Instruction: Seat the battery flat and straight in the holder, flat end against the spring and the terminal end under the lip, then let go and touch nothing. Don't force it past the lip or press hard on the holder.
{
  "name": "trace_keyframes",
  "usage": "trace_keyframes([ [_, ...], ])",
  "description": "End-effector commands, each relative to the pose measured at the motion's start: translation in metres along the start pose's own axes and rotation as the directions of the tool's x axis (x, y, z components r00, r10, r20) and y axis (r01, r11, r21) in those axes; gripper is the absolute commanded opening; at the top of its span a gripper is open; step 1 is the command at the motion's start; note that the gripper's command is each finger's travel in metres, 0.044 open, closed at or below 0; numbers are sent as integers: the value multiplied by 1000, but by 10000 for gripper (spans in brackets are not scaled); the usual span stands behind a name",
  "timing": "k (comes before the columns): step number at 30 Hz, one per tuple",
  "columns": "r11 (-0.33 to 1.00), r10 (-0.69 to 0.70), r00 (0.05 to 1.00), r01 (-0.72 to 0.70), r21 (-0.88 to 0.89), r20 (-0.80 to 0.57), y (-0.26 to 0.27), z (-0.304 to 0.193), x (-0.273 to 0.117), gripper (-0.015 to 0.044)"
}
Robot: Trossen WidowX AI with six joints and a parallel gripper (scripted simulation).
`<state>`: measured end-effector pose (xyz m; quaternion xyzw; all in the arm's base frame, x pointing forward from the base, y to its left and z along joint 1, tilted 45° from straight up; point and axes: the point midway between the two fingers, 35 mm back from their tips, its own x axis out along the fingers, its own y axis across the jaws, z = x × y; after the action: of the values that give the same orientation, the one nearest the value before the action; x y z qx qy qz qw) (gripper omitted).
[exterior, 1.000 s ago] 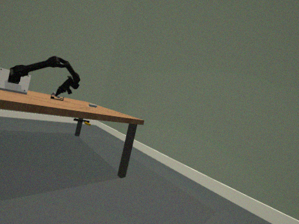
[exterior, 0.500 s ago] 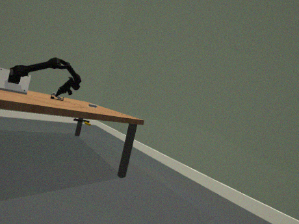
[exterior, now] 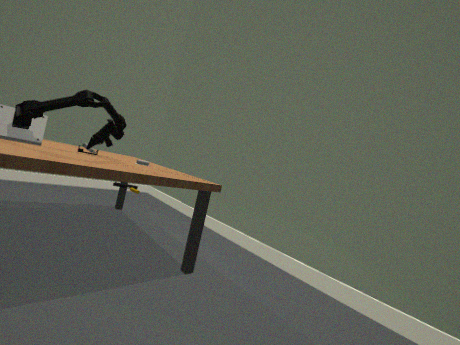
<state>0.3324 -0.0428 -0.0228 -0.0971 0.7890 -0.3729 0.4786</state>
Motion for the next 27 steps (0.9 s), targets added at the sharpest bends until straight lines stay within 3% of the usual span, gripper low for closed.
trace_keyframes([
  [1, 1000, 2, 1000, -2, 1, 4, 0, 4, -1, 85],
  [27, 1000, -2, 1000, 2, 0, 5, 0, 12, -6, 85],
])
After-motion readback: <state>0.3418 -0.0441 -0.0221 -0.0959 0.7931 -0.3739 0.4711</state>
